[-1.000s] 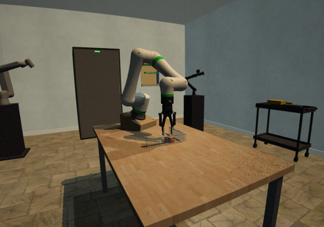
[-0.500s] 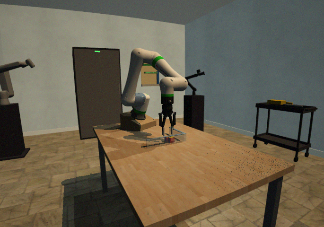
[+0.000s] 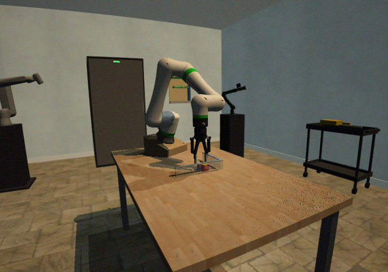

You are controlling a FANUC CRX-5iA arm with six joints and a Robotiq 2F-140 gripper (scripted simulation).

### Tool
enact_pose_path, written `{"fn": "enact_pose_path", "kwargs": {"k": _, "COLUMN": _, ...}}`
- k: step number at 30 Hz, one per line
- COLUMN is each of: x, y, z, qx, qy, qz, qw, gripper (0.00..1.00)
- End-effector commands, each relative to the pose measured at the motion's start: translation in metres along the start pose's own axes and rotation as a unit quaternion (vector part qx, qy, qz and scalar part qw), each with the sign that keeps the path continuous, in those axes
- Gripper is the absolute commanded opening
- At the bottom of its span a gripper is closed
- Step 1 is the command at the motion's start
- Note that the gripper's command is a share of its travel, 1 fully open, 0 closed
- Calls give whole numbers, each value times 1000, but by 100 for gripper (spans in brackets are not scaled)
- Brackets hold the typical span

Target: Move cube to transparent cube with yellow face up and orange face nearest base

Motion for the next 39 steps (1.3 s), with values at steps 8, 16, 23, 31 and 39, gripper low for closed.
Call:
{"fn": "enact_pose_path", "kwargs": {"k": 8, "x": 0, "y": 25, "z": 0, "qx": 0, "qy": 0, "qz": 0, "qw": 1000, "gripper": 41}}
{"fn": "enact_pose_path", "kwargs": {"k": 16, "x": 0, "y": 30, "z": 0, "qx": 0, "qy": 0, "qz": 0, "qw": 1000, "gripper": 41}}
{"fn": "enact_pose_path", "kwargs": {"k": 23, "x": 0, "y": 30, "z": 0, "qx": 0, "qy": 0, "qz": 0, "qw": 1000, "gripper": 41}}
{"fn": "enact_pose_path", "kwargs": {"k": 31, "x": 0, "y": 30, "z": 0, "qx": 0, "qy": 0, "qz": 0, "qw": 1000, "gripper": 0}}
{"fn": "enact_pose_path", "kwargs": {"k": 39, "x": 0, "y": 30, "z": 0, "qx": 0, "qy": 0, "qz": 0, "qw": 1000, "gripper": 0}}
Point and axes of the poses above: the point where the finger pads meet when closed, its own y axis out along the fingers, its own z axis across the jaws, x = y × z, the point moved 10 cm from there along -y, back along the fingers, and after that the axes turned 5 degrees about -y, right-handed, at the moved point
